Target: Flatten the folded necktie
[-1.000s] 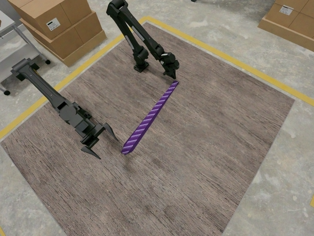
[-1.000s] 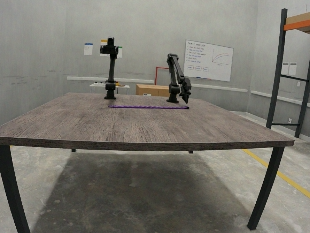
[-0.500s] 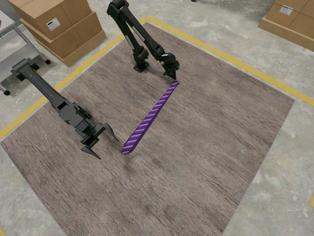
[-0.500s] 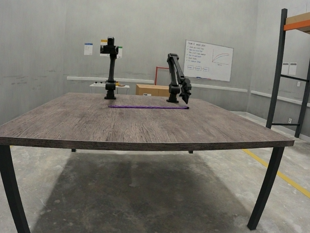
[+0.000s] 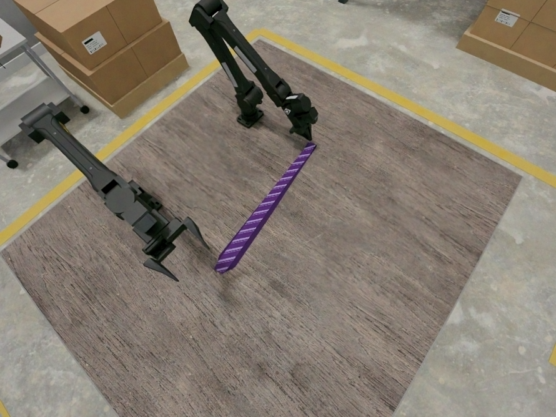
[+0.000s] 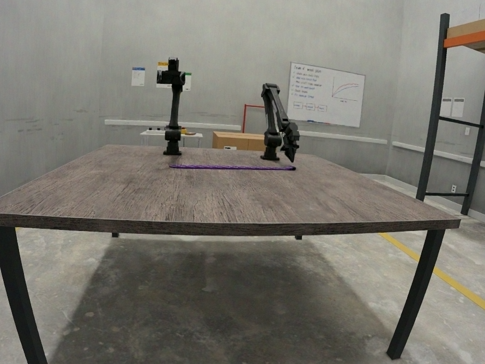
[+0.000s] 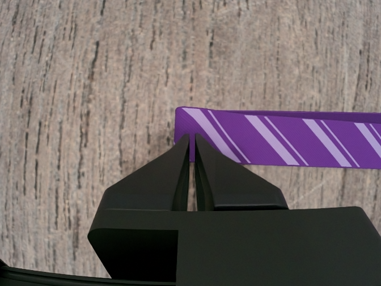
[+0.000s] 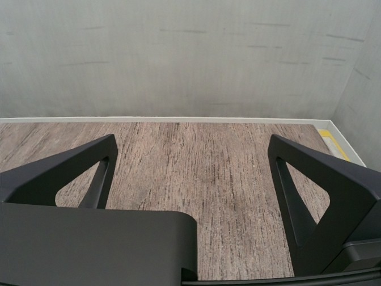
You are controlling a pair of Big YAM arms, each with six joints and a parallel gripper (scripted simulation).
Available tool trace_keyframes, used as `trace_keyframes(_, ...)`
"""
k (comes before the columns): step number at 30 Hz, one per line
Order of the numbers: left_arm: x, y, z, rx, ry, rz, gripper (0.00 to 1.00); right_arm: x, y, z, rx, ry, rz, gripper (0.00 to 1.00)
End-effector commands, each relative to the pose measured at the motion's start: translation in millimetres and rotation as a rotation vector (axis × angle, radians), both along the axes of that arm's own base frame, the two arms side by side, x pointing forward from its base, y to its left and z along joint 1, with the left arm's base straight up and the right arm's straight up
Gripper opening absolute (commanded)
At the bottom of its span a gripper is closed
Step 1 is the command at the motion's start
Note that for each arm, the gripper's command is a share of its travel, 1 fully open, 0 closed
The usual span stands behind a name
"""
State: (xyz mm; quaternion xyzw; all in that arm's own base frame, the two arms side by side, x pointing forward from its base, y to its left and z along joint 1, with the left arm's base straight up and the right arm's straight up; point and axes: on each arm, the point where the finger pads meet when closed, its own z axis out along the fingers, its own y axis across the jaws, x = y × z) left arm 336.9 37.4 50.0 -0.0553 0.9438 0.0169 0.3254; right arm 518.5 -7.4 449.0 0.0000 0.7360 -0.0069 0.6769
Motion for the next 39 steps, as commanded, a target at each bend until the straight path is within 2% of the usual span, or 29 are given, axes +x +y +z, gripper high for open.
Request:
trace_keyframes(1,12.3,1.9,10.1,0.008,-0.034,-0.004,0.04,2.1,7.1,32.3,0.011,-0.063,0.01,1.0)
trace_keyframes(39,12.3,1.9,-2.9,0.008,-0.034,-0.004,0.04,2.1,7.1,32.3,0.011,-0.063,0.01,1.0)
